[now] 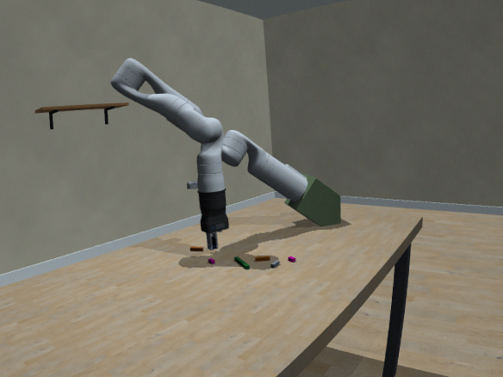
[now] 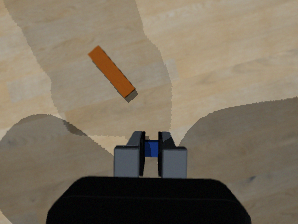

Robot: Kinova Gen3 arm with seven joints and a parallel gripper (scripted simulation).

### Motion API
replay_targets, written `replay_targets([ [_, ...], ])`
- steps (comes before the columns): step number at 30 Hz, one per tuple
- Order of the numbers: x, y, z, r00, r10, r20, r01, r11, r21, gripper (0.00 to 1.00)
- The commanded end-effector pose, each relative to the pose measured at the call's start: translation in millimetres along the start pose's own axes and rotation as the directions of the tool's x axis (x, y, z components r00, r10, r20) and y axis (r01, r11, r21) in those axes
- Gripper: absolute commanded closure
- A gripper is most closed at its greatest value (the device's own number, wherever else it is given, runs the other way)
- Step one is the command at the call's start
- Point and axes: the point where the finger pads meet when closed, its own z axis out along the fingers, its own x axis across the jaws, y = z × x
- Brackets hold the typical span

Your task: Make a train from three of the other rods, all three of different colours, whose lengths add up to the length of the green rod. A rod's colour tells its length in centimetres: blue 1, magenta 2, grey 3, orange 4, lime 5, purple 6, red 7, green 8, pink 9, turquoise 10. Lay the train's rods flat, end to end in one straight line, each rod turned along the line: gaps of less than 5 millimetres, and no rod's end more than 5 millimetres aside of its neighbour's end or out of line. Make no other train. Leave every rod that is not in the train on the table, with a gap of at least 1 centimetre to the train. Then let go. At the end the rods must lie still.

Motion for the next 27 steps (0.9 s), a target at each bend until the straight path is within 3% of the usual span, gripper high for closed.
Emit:
replay_targets([
  [1, 0, 0, 0.8, 1.000, 0.000, 0.000, 0.000, 1.000, 0.001, 0.76],
  [27, 0, 0, 11.4, 1.000, 0.000, -0.011, 0.000, 1.000, 0.010, 0.76],
])
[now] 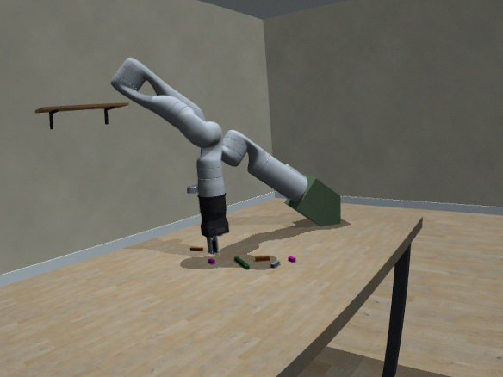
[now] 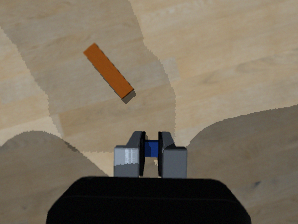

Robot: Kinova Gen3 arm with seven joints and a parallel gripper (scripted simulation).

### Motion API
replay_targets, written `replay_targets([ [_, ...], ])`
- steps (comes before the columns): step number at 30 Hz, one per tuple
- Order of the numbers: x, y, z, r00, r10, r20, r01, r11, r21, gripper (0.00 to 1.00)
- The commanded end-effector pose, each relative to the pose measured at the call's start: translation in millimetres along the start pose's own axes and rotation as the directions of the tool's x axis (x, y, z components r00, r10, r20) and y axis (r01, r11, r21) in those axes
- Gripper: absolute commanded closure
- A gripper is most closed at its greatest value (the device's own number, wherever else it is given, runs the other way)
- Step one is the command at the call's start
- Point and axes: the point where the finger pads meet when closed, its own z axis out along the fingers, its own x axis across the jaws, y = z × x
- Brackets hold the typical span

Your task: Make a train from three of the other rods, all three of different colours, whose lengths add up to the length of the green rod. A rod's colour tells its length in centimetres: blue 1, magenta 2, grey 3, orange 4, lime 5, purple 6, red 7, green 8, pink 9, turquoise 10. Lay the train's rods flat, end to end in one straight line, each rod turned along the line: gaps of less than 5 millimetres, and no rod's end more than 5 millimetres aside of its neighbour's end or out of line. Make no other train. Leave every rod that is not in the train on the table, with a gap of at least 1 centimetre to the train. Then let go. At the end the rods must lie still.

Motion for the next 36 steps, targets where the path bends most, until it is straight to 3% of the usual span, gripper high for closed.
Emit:
replay_targets([
  [1, 0.0, 0.3, -0.1, 1.000, 0.000, 0.000, 0.000, 1.000, -0.001, 0.76],
  [26, 0.0, 0.3, -0.1, 1.000, 0.000, 0.000, 0.000, 1.000, -0.001, 0.76],
  [27, 0.0, 0.3, -0.1, 1.000, 0.000, 0.000, 0.000, 1.000, -0.001, 0.70],
  [31, 0.0, 0.3, -0.1, 1.000, 0.000, 0.000, 0.000, 1.000, -0.001, 0.70],
  [32, 0.0, 0.3, -0.1, 1.000, 0.000, 0.000, 0.000, 1.000, -0.001, 0.64],
  [36, 0.0, 0.3, -0.1, 1.000, 0.000, 0.000, 0.000, 1.000, -0.001, 0.58],
])
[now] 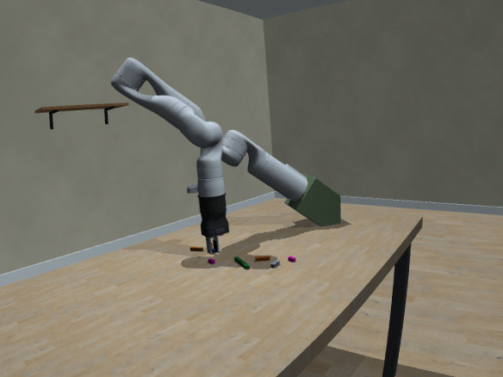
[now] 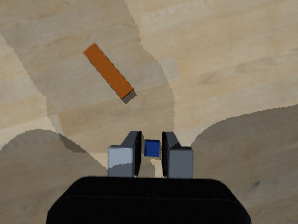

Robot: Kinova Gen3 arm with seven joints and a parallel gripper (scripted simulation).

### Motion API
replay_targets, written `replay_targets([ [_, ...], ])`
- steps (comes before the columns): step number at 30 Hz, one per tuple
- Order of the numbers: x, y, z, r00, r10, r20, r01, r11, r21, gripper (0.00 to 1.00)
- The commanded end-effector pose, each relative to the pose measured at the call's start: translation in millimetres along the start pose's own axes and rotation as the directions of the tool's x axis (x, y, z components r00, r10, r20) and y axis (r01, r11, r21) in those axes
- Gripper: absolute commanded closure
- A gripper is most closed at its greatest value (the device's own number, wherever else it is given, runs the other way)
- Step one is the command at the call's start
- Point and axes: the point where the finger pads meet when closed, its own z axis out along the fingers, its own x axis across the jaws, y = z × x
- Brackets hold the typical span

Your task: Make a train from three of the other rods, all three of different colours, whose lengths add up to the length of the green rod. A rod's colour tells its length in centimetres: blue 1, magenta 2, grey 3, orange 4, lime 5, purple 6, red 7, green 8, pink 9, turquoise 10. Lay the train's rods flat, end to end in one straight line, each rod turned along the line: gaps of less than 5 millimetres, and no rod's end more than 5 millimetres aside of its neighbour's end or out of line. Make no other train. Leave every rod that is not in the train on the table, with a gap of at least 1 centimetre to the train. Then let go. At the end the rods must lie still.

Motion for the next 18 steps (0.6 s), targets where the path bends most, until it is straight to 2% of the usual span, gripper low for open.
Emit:
replay_targets([
  [1, -0.1, 0.3, -0.2, 1.000, 0.000, 0.000, 0.000, 1.000, -0.001, 0.58],
  [2, -0.1, 0.3, -0.2, 1.000, 0.000, 0.000, 0.000, 1.000, -0.001, 0.52],
  [4, -0.1, 0.3, -0.2, 1.000, 0.000, 0.000, 0.000, 1.000, -0.001, 0.52],
  [5, -0.1, 0.3, -0.2, 1.000, 0.000, 0.000, 0.000, 1.000, -0.001, 0.46],
  [18, -0.1, 0.3, -0.6, 1.000, 0.000, 0.001, 0.000, 1.000, -0.001, 0.46],
])
